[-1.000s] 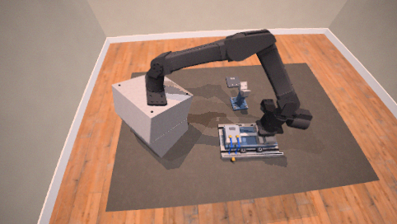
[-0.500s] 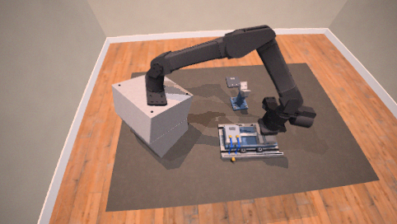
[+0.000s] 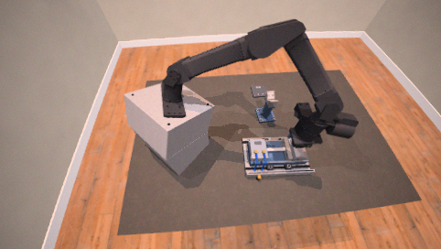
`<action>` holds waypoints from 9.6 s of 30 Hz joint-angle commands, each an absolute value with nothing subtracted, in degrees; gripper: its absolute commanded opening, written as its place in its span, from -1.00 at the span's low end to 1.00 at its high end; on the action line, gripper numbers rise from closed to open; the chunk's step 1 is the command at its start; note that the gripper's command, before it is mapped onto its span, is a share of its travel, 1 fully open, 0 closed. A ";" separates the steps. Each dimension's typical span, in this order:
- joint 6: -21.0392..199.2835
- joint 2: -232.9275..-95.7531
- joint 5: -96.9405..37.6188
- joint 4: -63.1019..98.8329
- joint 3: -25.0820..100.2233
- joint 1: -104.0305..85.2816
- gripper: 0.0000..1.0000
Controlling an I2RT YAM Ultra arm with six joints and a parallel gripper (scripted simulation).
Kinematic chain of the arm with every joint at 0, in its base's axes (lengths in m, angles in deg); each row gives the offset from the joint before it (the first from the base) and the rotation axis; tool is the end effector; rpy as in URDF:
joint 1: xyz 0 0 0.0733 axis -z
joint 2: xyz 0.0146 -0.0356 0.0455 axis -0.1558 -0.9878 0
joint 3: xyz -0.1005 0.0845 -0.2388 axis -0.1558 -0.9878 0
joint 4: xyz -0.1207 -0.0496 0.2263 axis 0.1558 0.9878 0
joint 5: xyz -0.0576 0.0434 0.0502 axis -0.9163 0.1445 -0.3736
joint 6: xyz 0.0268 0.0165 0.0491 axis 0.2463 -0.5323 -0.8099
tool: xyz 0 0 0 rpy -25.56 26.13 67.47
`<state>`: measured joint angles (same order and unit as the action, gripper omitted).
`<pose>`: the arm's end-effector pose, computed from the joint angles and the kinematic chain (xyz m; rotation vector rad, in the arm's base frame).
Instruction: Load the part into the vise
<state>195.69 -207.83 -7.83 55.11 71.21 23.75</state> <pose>0.4182 -0.2492 0.0819 -1.6944 2.1428 -0.0541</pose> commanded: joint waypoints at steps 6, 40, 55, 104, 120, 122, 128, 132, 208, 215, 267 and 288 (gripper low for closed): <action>196.74 -205.27 -6.94 58.37 71.99 25.32 -1.00; 177.05 -209.37 -6.80 60.65 77.36 26.16 -1.00; 148.75 -213.69 -6.69 64.48 85.35 27.11 -1.00; 109.53 -220.78 -6.52 72.05 99.02 28.43 -1.00; 109.52 -220.84 -6.52 72.04 99.01 28.43 -1.00; 109.49 -220.99 -6.52 72.00 99.00 28.42 -1.00; 109.42 -221.13 -6.53 71.82 99.00 28.37 -1.00; 109.27 -221.40 -6.54 70.35 99.04 28.02 -1.00; 107.27 -226.76 -7.27 65.86 100.90 25.75 -1.00; 107.27 -226.76 -7.27 65.86 100.90 25.75 -1.00; 107.21 -228.87 -7.30 68.57 104.50 25.80 -1.00; 107.47 -226.71 -7.27 66.39 100.53 26.09 -1.00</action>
<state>107.46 -227.94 -7.09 67.27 101.49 25.39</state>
